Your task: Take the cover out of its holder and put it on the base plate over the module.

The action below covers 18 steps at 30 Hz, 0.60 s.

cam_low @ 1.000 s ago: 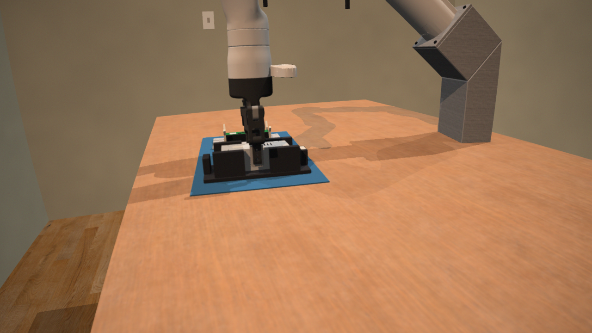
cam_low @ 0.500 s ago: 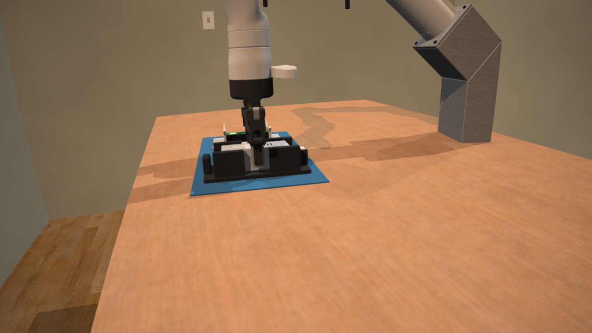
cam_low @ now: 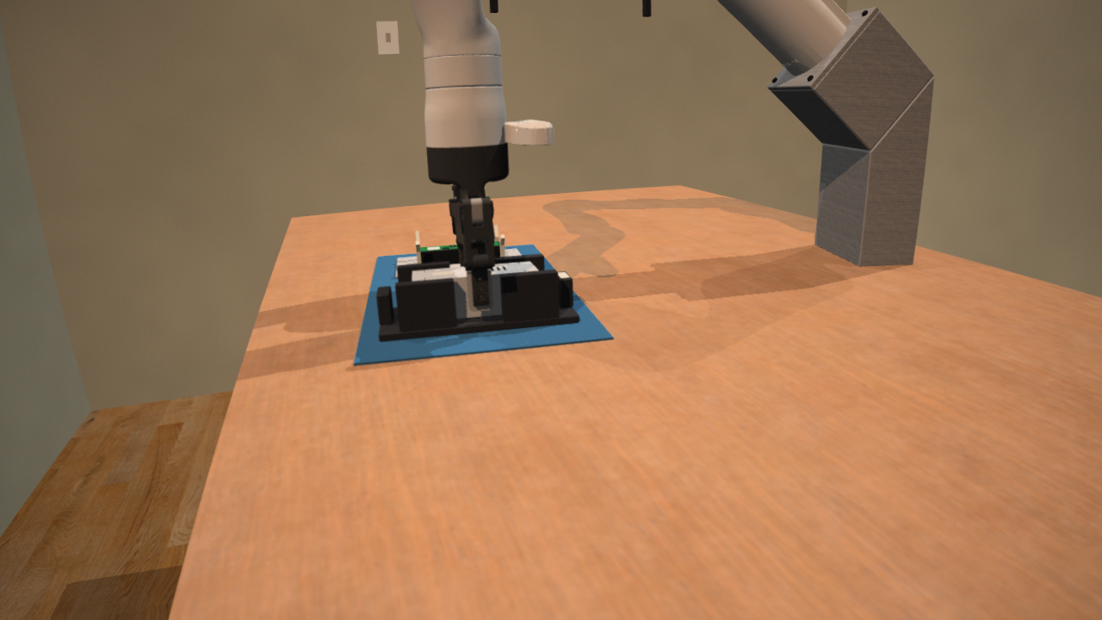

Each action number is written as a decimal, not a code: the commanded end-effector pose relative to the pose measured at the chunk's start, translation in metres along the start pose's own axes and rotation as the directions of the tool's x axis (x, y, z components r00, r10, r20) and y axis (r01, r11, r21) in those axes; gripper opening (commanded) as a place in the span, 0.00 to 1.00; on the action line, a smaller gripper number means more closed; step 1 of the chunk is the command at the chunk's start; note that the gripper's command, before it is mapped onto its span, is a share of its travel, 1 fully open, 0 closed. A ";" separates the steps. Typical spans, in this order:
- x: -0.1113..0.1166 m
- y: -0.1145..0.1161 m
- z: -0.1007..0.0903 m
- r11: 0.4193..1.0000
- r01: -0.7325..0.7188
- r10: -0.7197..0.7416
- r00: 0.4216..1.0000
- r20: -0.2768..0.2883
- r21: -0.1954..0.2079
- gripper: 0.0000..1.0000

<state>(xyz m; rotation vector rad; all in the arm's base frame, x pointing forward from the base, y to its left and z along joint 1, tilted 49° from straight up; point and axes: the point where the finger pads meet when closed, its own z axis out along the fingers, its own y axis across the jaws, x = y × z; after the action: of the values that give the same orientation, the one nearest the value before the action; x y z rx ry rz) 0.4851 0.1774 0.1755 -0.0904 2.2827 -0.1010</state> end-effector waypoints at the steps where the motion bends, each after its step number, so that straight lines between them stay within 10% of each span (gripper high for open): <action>1: -0.001 0.001 -0.001 1.000 0.000 0.000 1.000 0.001 -0.002 1.00; 10: -0.001 0.001 -0.001 1.000 0.000 0.000 1.000 0.001 -0.002 1.00; 11: -0.001 0.001 -0.001 1.000 0.000 0.000 1.000 0.001 -0.002 0.70; 18: -0.001 0.001 -0.001 1.000 0.000 0.000 1.000 0.001 -0.002 0.70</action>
<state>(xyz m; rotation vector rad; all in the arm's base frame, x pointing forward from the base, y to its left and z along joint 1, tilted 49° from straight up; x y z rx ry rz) 0.4848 0.1779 0.1762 -0.0909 2.2824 -0.1002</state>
